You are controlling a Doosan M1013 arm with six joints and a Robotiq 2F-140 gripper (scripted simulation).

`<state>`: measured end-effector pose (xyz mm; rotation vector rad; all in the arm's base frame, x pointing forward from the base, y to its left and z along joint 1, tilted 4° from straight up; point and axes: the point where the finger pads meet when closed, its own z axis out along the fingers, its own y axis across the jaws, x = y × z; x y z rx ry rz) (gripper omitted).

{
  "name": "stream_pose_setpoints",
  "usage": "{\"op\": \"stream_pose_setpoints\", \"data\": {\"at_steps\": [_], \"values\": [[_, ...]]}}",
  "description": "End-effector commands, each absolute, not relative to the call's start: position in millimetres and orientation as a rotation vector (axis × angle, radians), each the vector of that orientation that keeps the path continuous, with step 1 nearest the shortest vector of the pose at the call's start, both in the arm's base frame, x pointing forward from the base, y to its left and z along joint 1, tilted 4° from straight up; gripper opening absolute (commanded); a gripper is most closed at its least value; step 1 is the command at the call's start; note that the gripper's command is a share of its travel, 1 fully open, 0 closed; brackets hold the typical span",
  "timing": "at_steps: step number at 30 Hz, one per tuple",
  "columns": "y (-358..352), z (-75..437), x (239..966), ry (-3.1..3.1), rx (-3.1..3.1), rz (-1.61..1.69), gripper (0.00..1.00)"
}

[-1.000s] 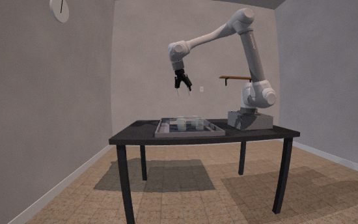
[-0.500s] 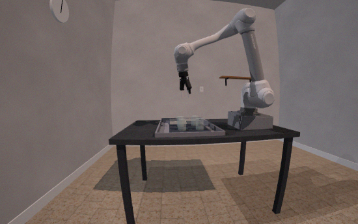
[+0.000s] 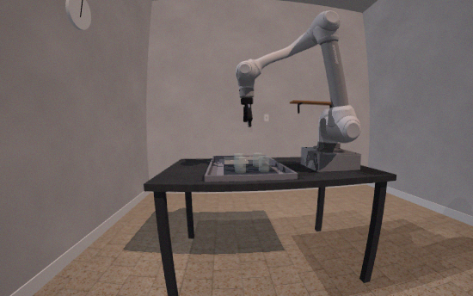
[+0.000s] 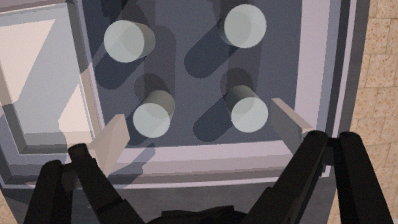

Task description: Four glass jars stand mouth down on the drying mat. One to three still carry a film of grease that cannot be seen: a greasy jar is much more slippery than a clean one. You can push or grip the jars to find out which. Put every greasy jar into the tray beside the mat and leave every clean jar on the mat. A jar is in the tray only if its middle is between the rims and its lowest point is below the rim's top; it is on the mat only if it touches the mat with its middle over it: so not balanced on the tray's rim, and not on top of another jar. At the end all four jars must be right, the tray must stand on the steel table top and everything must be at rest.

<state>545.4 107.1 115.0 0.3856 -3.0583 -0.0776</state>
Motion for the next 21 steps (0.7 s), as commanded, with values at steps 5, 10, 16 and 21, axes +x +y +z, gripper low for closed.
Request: {"op": "stream_pose_setpoints", "data": {"at_steps": [5, 10, 16, 21], "values": [[103.5, 111.0, 543.4, -3.093, 0.311, -0.084, 1.0], [103.5, 111.0, 543.4, -3.093, 0.311, -0.084, 0.0], [103.5, 111.0, 543.4, -3.093, 0.311, -0.084, 0.0], [103.5, 111.0, 543.4, -3.093, 0.311, -0.084, 0.0]]}}
